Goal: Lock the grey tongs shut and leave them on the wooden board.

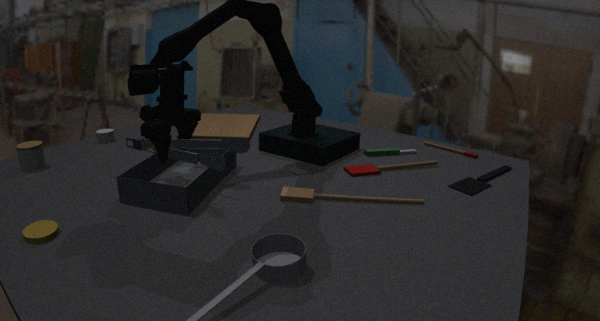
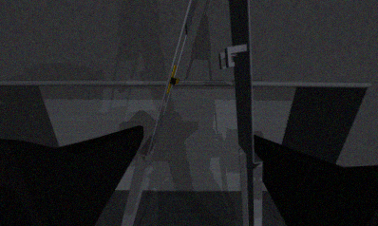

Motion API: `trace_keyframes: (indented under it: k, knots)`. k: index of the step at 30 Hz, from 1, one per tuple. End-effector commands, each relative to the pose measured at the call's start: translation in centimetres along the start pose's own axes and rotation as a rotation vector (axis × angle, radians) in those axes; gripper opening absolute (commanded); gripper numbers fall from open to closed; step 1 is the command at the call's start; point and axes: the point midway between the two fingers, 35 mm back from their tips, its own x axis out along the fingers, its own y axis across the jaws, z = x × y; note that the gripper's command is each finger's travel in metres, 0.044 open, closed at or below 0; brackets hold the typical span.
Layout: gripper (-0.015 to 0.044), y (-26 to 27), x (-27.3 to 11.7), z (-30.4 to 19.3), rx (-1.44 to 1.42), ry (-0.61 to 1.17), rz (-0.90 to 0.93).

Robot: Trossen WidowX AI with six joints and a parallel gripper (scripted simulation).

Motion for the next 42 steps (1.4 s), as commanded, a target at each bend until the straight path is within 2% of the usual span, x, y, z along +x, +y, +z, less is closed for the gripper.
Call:
trace_keyframes:
  k: [1,10,42]
  knots:
    - [0.044,-0.1,0.7,-0.2,0.002,0.006,0.0]
    - [0.044,-0.2,1.9,-0.3,0.002,0.006,0.0]
    - [0.0227,-0.2,1.6,-0.1,0.0,0.001,-0.001]
